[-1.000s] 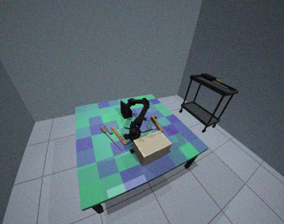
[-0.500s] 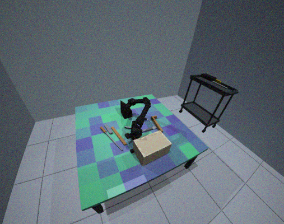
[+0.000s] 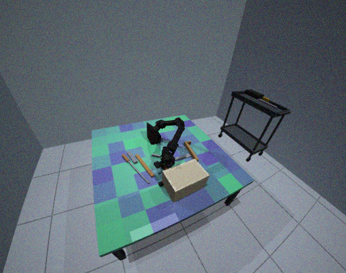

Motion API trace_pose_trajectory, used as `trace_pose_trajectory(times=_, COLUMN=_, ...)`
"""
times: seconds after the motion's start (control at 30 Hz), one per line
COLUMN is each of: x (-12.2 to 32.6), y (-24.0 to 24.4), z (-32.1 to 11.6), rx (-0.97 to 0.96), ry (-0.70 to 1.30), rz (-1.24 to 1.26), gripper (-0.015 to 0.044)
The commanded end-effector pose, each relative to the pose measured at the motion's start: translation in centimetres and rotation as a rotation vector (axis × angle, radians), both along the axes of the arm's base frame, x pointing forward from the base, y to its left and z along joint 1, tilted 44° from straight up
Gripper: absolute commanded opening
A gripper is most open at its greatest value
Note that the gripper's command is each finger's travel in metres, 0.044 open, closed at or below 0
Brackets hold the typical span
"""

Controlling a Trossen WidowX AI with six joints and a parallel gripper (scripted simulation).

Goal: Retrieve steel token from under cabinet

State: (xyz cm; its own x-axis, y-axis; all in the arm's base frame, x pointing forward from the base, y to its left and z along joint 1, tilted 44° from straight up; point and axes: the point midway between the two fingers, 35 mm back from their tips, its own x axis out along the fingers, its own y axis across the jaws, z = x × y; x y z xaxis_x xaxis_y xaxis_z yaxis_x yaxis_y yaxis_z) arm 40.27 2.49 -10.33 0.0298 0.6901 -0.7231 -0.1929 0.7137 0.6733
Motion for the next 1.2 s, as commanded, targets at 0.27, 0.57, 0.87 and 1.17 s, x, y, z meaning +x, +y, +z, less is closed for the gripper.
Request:
trace_pose_trajectory(times=0.27, x=-0.2, y=0.7, z=0.5, rx=0.009, ry=-0.006, rz=0.006, gripper=0.0000)
trace_pose_trajectory(times=0.57, x=-1.0, y=0.5, z=0.3, rx=0.008, ry=-0.006, rz=0.006, gripper=0.0000)
trace_pose_trajectory(times=0.87, x=-1.9, y=0.4, z=0.1, rx=0.008, ry=-0.005, rz=0.006, gripper=0.0000)
trace_pose_trajectory(times=1.17, x=-2.8, y=0.2, z=-0.2, rx=0.008, ry=-0.005, rz=0.006, gripper=0.0000)
